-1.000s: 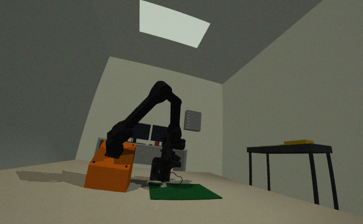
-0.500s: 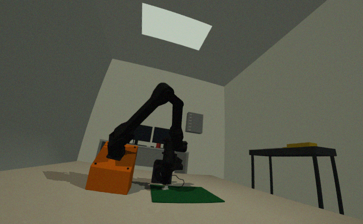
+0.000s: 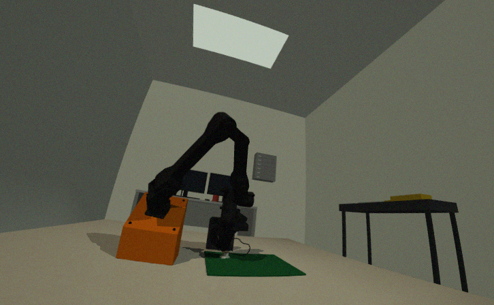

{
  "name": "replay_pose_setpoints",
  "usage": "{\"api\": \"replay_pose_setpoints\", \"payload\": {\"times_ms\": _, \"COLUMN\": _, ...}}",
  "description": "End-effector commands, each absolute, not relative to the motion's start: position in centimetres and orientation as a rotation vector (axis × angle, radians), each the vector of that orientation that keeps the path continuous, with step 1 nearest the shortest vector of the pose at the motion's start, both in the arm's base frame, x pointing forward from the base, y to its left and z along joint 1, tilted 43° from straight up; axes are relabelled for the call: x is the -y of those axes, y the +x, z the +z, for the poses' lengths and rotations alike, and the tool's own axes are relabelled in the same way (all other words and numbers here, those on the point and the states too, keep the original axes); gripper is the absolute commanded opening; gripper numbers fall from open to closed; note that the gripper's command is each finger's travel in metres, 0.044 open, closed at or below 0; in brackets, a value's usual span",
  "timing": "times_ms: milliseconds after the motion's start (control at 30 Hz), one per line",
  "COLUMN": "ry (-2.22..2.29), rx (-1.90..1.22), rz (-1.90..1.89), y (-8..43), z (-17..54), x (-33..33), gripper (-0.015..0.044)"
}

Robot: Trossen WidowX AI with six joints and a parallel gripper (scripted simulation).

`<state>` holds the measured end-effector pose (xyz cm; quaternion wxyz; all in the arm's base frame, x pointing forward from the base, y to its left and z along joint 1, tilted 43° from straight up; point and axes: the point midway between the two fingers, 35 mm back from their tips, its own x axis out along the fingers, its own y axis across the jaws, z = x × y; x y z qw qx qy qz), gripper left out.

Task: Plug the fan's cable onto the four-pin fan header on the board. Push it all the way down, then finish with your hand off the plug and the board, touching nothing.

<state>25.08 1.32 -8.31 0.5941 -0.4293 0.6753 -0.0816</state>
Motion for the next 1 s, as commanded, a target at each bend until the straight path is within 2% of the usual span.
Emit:
{"api": "replay_pose_setpoints", "payload": {"times_ms": 0, "ry": -1.005, "rx": -1.570, "rz": -0.186, "y": 24.99, "z": -8.18, "x": -1.38, "gripper": 0.0000}}
{"api": "replay_pose_setpoints", "payload": {"times_ms": 967, "ry": -0.982, "rx": -1.563, "rz": -0.208, "y": 25.52, "z": -8.29, "x": -1.65, "gripper": 0.0000}}
